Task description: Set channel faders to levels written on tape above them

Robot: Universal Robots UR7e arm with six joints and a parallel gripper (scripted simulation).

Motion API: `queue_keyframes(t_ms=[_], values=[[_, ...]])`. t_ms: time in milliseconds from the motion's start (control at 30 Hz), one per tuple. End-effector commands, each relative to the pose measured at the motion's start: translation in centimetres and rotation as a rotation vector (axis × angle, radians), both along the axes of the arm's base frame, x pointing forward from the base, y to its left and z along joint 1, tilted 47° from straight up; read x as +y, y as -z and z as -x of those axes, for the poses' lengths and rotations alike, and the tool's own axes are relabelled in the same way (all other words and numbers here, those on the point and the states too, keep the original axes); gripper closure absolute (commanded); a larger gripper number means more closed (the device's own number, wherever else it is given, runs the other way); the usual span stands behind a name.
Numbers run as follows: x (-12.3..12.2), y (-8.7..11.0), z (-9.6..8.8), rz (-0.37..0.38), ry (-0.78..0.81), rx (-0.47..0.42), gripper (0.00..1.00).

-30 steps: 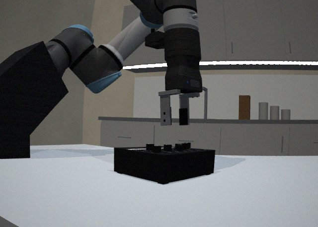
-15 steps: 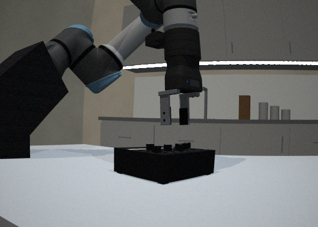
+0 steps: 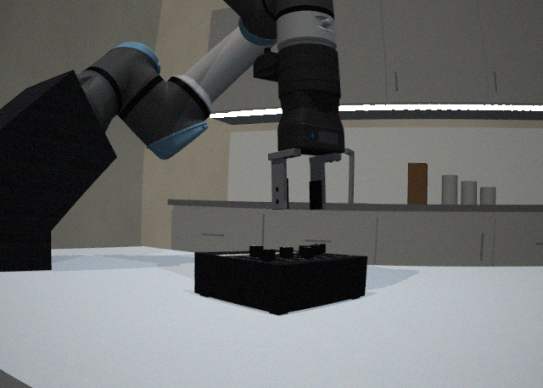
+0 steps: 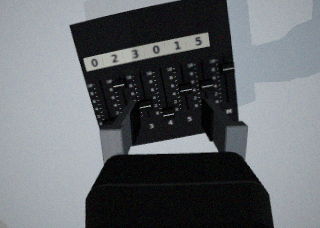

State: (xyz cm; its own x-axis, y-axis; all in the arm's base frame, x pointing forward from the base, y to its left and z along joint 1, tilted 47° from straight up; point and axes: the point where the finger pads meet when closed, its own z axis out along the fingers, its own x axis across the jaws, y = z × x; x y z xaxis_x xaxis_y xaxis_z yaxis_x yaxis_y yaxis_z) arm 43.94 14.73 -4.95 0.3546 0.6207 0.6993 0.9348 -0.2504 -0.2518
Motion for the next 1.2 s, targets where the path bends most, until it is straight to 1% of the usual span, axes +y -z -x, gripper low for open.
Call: queue_keyframes(t_ms=[0, 167, 367, 433, 667, 933, 1000, 1167], values=[[-0.1, -0.4, 0.1, 0.001, 0.069, 0.077, 0.0], [-0.2, -0.9, 0.2, 0.001, 0.169, 0.191, 0.0], [-0.4, -1.7, 0.4, 0.0, 0.315, 0.357, 0.0], [-0.4, -1.7, 0.4, 0.0, 0.315, 0.357, 0.0], [-0.8, -2.5, 0.4, 0.0, 0.514, 0.583, 0.0], [-1.4, -3.4, 0.5, 0.001, 0.765, 0.866, 0.0], [-1.4, -3.4, 0.5, 0.001, 0.765, 0.866, 0.0], [-1.8, -3.8, 0.5, 0.003, 0.926, 1.047, 0.0]])
